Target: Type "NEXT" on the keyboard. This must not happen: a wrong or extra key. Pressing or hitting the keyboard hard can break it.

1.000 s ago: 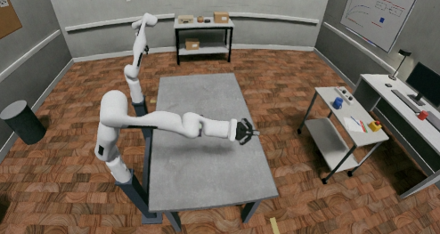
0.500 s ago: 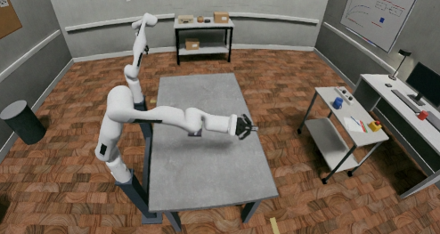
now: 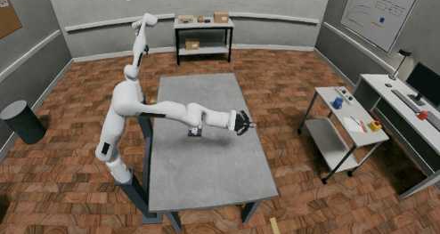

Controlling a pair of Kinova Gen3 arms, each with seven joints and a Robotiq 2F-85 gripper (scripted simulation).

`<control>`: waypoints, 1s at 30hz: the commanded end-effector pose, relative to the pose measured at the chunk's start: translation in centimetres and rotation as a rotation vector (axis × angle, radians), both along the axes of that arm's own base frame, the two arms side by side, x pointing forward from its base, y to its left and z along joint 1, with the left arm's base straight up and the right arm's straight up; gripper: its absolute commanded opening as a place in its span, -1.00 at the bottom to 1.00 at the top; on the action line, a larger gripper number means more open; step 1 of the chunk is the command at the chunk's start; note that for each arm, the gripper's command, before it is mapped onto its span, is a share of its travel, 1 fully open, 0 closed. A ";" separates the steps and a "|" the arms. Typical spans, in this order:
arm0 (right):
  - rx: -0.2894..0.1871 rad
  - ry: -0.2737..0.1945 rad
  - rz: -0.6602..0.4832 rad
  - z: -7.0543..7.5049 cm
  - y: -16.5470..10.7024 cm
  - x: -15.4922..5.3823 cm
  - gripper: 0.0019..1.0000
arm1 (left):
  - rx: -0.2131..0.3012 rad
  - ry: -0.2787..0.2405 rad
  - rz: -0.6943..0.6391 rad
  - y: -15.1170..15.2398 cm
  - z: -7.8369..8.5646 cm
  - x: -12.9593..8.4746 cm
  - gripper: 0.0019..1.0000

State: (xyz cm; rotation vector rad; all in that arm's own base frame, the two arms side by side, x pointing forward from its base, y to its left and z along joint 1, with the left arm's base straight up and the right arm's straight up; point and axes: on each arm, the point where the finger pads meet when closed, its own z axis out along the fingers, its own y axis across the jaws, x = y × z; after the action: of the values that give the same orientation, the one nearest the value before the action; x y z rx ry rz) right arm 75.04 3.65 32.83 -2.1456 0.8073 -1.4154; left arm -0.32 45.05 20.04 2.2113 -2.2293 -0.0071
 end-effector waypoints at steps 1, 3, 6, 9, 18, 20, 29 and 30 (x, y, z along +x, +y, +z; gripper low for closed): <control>-0.007 0.004 0.006 -0.3 1.6 0.2 -0.80 | -0.002 -0.004 0.016 0.0 0.0 0.0 1.00; -0.007 0.008 0.007 -0.5 2.1 0.2 -0.80 | -0.002 -0.004 0.016 0.0 0.0 0.0 1.00; -0.008 0.016 0.009 -0.9 2.9 0.2 -0.80 | -0.002 -0.004 0.016 0.0 0.0 0.0 1.00; -0.009 0.025 0.011 -1.3 3.7 0.2 -0.80 | -0.002 -0.004 0.016 0.0 0.0 0.0 1.00; -0.014 0.052 0.018 -2.5 6.2 -0.1 -0.80 | -0.002 -0.004 0.016 0.0 0.0 0.0 1.00; -0.016 0.057 0.019 -2.8 6.7 -0.2 -0.80 | -0.002 -0.004 0.016 0.0 0.0 0.0 1.00; -0.024 0.087 0.027 -4.1 9.1 -0.7 -0.80 | -0.002 -0.004 0.016 0.0 0.0 0.0 1.00; -0.025 0.090 0.028 -4.3 9.4 -0.7 -0.80 | -0.002 -0.004 0.016 0.0 0.0 0.0 1.00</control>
State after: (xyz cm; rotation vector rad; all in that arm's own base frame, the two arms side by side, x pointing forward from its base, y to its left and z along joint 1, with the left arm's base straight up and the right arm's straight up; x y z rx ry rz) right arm 74.32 11.65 28.77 -2.2326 0.8087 -1.3299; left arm -0.32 45.05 20.04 2.2113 -2.2293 -0.0071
